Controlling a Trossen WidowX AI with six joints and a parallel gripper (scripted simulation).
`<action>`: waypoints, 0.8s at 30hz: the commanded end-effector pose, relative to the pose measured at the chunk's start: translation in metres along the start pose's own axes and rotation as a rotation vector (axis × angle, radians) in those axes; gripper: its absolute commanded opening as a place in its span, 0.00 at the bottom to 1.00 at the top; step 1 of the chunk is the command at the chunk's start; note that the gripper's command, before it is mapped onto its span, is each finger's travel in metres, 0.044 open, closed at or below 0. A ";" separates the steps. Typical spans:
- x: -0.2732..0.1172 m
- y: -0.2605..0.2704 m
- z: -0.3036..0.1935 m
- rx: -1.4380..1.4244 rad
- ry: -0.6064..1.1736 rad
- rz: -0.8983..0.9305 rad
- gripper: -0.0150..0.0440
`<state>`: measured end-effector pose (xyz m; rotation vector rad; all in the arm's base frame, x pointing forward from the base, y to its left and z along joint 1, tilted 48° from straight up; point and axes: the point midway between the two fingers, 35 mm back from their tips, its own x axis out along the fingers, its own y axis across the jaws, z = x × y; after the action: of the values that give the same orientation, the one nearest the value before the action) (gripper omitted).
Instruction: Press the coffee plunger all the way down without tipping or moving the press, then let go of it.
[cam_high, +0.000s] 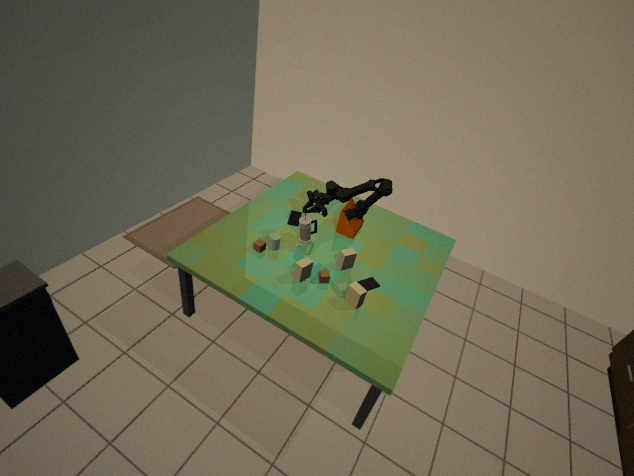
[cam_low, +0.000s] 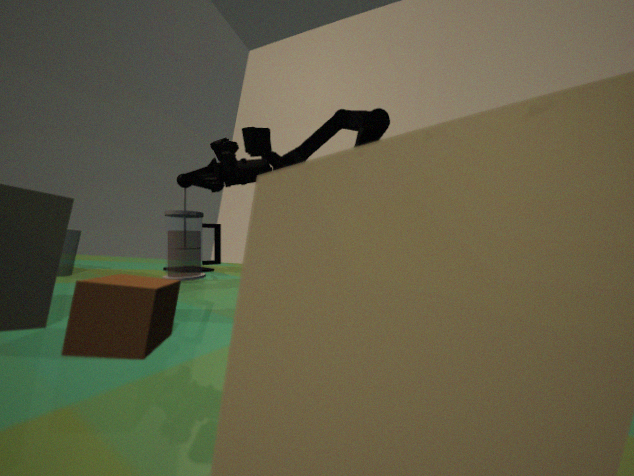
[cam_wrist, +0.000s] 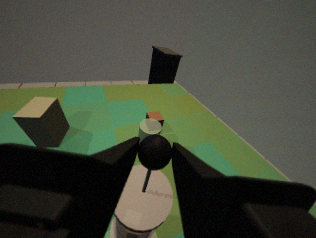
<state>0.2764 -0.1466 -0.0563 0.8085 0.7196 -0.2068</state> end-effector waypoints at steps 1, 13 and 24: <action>0.008 0.002 -0.038 0.044 0.088 0.001 0.47; 0.020 0.002 -0.036 0.044 0.087 0.004 0.47; 0.023 0.001 -0.034 0.044 0.087 0.004 0.47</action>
<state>0.2806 -0.1301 -0.0788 0.8339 0.7567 -0.2026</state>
